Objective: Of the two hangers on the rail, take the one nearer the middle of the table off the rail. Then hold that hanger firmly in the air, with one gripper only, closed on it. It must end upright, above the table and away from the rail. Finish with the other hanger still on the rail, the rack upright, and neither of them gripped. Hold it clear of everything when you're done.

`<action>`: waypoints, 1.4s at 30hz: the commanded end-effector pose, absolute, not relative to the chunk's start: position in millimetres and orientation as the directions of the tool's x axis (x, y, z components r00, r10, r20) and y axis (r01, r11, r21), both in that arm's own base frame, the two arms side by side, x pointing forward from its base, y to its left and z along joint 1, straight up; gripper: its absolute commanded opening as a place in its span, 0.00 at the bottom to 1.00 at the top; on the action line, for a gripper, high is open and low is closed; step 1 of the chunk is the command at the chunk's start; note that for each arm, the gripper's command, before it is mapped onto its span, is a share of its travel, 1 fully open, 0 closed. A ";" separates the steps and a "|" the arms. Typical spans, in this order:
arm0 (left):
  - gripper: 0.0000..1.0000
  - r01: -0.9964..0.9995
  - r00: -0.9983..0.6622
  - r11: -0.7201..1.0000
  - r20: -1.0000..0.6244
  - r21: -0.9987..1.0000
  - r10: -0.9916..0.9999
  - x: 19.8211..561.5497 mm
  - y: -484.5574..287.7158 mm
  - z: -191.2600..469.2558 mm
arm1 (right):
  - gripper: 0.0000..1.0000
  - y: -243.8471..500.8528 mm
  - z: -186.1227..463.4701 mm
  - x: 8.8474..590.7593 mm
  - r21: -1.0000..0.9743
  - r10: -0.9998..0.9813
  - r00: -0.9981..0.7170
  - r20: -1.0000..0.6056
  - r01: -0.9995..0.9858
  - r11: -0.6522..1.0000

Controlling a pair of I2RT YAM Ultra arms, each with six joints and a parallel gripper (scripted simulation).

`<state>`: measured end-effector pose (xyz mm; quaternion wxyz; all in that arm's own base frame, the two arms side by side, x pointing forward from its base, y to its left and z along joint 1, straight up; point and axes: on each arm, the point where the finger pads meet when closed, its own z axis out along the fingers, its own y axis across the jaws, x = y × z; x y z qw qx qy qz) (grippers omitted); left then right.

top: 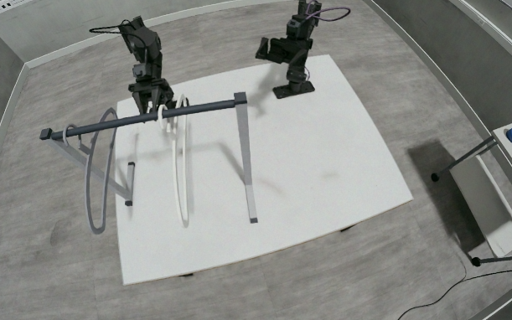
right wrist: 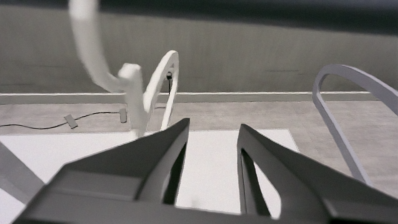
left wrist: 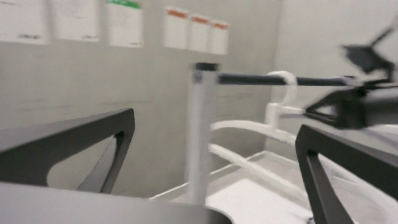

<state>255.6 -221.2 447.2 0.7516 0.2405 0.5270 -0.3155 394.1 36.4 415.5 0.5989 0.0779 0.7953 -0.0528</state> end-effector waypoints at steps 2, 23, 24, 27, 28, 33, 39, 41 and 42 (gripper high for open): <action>1.00 0.806 0.322 0.584 -0.896 0.091 -0.304 235.0 -260.8 469.7 | 0.31 37.8 426.4 385.3 -0.015 0.080 -0.327 -0.942 0.279 0.960; 1.00 0.863 0.281 0.496 -0.904 0.092 -0.322 224.1 -296.6 460.1 | 0.31 93.3 439.5 387.4 0.010 0.063 -0.326 -0.943 0.162 0.987; 1.00 0.863 0.281 0.496 -0.904 0.092 -0.322 224.1 -296.6 460.1 | 0.31 93.3 439.5 387.4 0.010 0.063 -0.326 -0.943 0.162 0.987; 1.00 0.863 0.281 0.496 -0.904 0.092 -0.322 224.1 -296.6 460.1 | 0.31 93.3 439.5 387.4 0.010 0.063 -0.326 -0.943 0.162 0.987; 1.00 0.863 0.281 0.496 -0.904 0.092 -0.322 224.1 -296.6 460.1 | 0.31 93.3 439.5 387.4 0.010 0.063 -0.326 -0.943 0.162 0.987; 1.00 0.863 0.281 0.496 -0.904 0.092 -0.322 224.1 -296.6 460.1 | 0.31 91.0 435.0 396.4 0.000 0.056 -0.348 -0.936 0.157 0.988; 1.00 0.863 0.281 0.496 -0.904 0.092 -0.322 224.1 -296.6 460.1 | 0.31 88.9 440.9 408.9 0.007 0.059 -0.332 -0.941 0.156 0.988; 1.00 0.863 0.281 0.496 -0.904 0.092 -0.322 224.1 -296.6 460.1 | 0.31 88.9 436.7 412.7 0.004 0.057 -0.336 -0.940 0.156 0.988; 1.00 0.863 0.281 0.496 -0.904 0.092 -0.322 224.1 -296.6 460.1 | 0.31 88.9 436.7 412.7 0.004 0.057 -0.336 -0.940 0.156 0.988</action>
